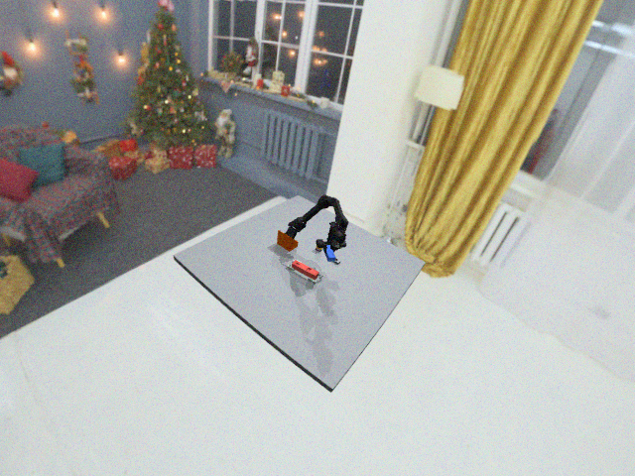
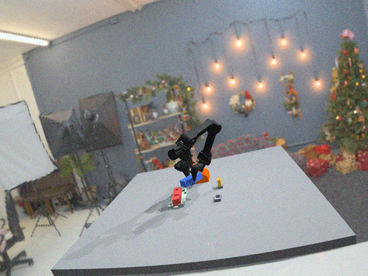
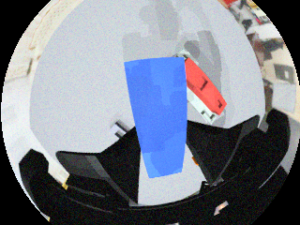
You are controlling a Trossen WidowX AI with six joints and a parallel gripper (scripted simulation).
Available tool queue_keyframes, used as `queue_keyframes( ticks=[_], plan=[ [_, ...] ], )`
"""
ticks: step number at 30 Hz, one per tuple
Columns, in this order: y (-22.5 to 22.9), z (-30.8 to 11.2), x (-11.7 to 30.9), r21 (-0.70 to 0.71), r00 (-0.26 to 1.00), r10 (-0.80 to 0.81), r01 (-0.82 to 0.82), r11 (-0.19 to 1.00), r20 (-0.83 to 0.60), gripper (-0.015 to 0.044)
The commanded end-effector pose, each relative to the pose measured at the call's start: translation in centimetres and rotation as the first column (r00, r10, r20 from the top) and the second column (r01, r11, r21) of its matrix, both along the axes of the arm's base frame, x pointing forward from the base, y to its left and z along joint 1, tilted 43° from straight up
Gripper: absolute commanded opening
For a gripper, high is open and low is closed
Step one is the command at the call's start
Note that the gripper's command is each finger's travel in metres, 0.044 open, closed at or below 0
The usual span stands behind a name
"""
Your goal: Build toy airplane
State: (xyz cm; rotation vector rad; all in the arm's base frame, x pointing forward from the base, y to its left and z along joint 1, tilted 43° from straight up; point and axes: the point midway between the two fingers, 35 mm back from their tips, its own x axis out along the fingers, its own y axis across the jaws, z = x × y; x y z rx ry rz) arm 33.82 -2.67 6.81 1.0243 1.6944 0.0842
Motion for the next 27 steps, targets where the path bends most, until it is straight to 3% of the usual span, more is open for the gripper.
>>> queue_keyframes(
  ticks=[1,27],
  plan=[
    [-0.8,-1.4,-0.3,-0.005,0.997,-0.048,0.048,0.999,-0.059,0.0000],
    [-5.7,-8.0,-2.6,-0.083,0.861,-0.375,0.370,0.925,-0.344,0.0000]
  ],
)
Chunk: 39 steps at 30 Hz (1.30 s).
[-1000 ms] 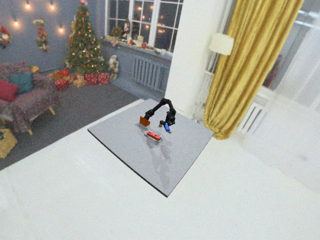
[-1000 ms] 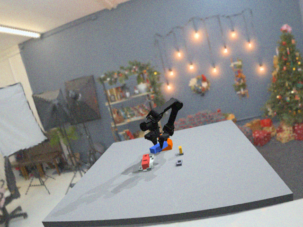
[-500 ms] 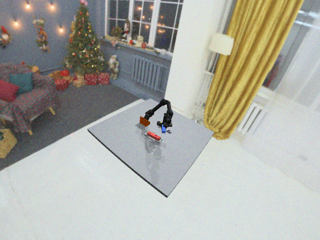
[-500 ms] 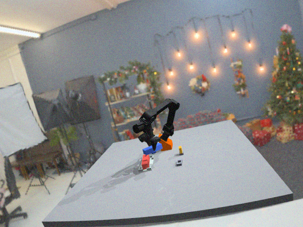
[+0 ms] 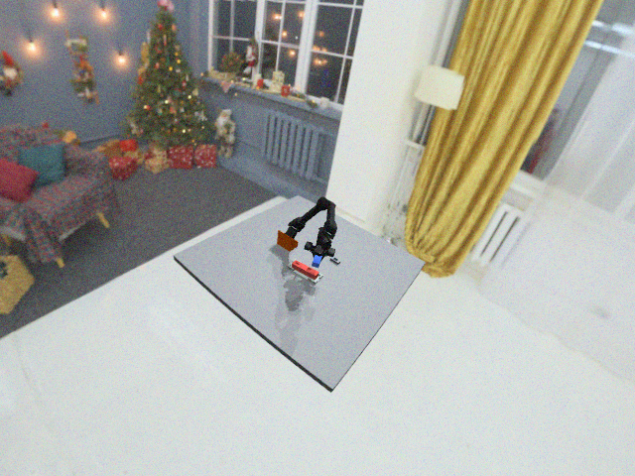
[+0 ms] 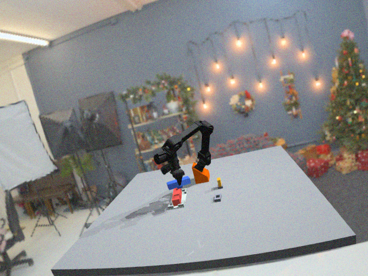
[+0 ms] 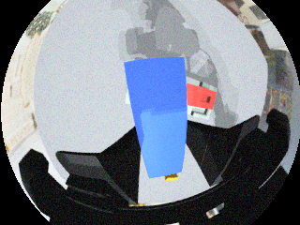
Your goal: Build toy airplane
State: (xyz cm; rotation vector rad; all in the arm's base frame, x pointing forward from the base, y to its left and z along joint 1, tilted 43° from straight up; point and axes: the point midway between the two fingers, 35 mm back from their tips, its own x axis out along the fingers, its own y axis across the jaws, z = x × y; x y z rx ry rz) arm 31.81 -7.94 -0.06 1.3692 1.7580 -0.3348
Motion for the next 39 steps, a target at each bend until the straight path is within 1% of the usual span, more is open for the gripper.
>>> queue_keyframes(
  ticks=[1,14,21,22,39],
  plan=[
    [-0.6,-1.3,-0.7,0.000,0.997,-0.048,0.048,0.999,-0.060,0.0000],
    [-2.3,-4.1,-2.3,-0.016,0.962,-0.195,0.196,0.981,-0.193,0.0000],
    [-2.3,-4.1,-2.3,-0.016,0.962,-0.195,0.196,0.981,-0.193,0.0184],
    [-2.3,-4.1,-2.3,-0.016,0.962,-0.195,0.196,0.981,-0.193,0.0195],
    [-2.3,-4.1,-2.3,-0.016,0.962,-0.195,0.196,0.981,-0.193,0.0195]
  ],
)
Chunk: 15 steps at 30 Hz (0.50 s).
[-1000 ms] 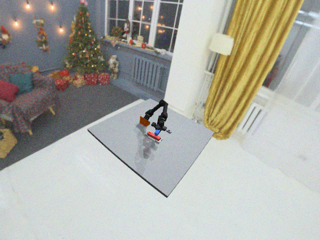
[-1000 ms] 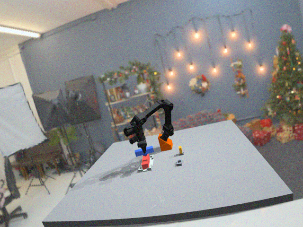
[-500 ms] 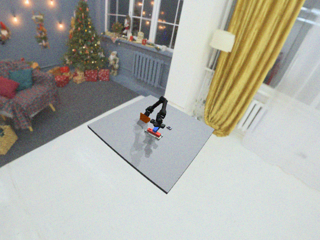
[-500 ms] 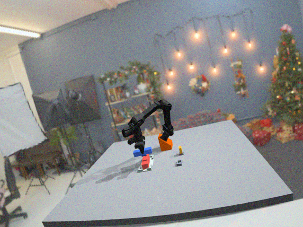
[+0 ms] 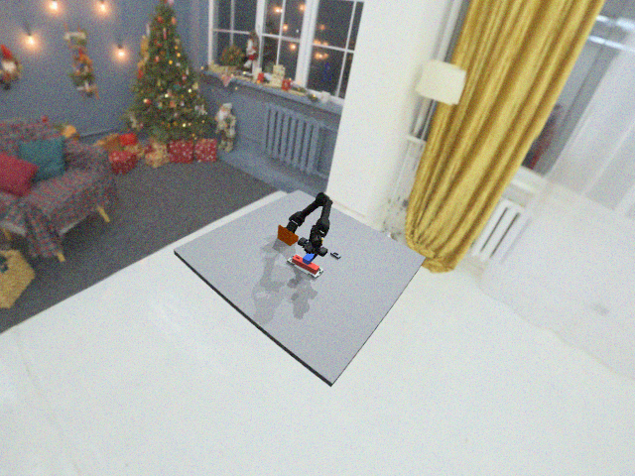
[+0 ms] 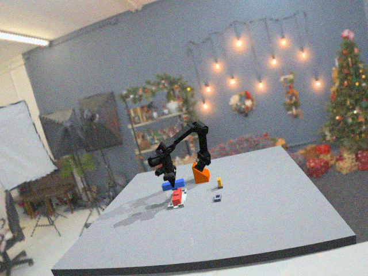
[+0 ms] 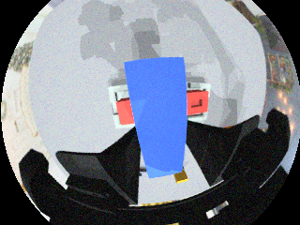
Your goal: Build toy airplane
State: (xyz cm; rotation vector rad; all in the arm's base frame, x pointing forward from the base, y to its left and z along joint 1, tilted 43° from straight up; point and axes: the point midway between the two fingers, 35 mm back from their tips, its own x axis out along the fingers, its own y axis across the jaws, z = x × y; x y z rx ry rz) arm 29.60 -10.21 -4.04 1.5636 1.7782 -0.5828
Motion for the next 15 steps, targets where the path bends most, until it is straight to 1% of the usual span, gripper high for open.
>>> queue_keyframes(
  ticks=[1,15],
  plan=[
    [-0.03,-0.15,-0.10,-0.004,1.000,0.000,0.000,1.000,-0.007,0.0195],
    [0.31,-0.73,-0.21,-0.004,1.000,0.000,0.000,1.000,-0.007,0.0195]
  ],
)
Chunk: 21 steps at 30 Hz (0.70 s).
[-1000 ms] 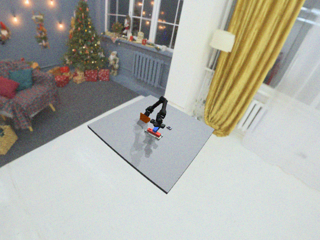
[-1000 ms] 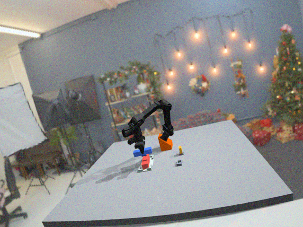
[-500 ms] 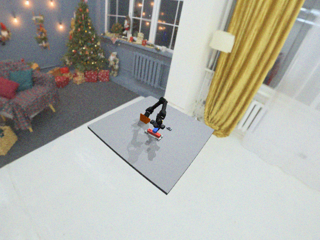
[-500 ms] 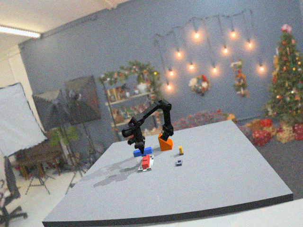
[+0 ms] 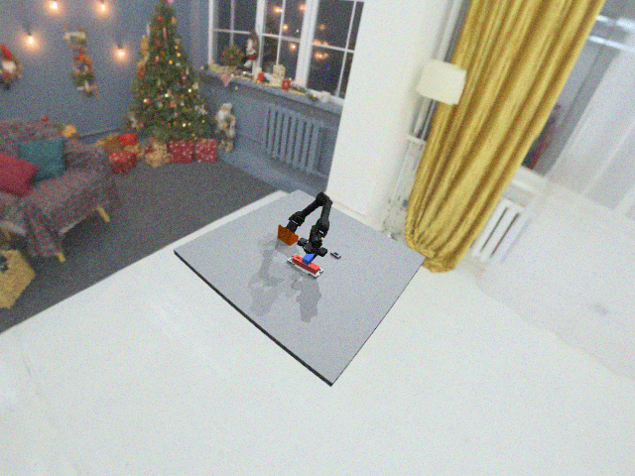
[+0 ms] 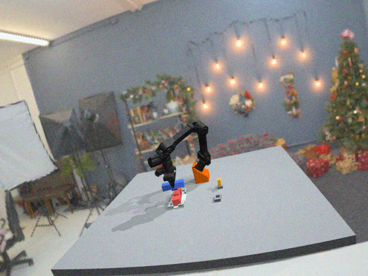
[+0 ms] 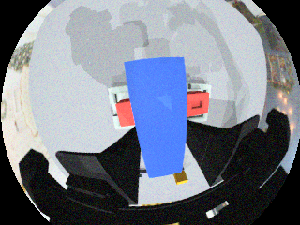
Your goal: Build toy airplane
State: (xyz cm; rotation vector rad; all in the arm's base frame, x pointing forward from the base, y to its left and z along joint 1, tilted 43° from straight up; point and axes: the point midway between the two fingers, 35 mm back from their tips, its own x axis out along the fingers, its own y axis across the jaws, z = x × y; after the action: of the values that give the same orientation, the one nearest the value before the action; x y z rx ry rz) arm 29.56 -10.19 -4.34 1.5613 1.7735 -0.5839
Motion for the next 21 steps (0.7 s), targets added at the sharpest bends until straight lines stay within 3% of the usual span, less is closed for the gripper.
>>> queue_keyframes(
  ticks=[1,21],
  plan=[
    [0.4,-0.6,-0.2,0.001,1.000,0.001,-0.001,1.000,-0.010,0.0195],
    [2.6,-2.9,-0.3,0.002,1.000,0.001,-0.001,1.000,-0.010,0.0195]
  ],
)
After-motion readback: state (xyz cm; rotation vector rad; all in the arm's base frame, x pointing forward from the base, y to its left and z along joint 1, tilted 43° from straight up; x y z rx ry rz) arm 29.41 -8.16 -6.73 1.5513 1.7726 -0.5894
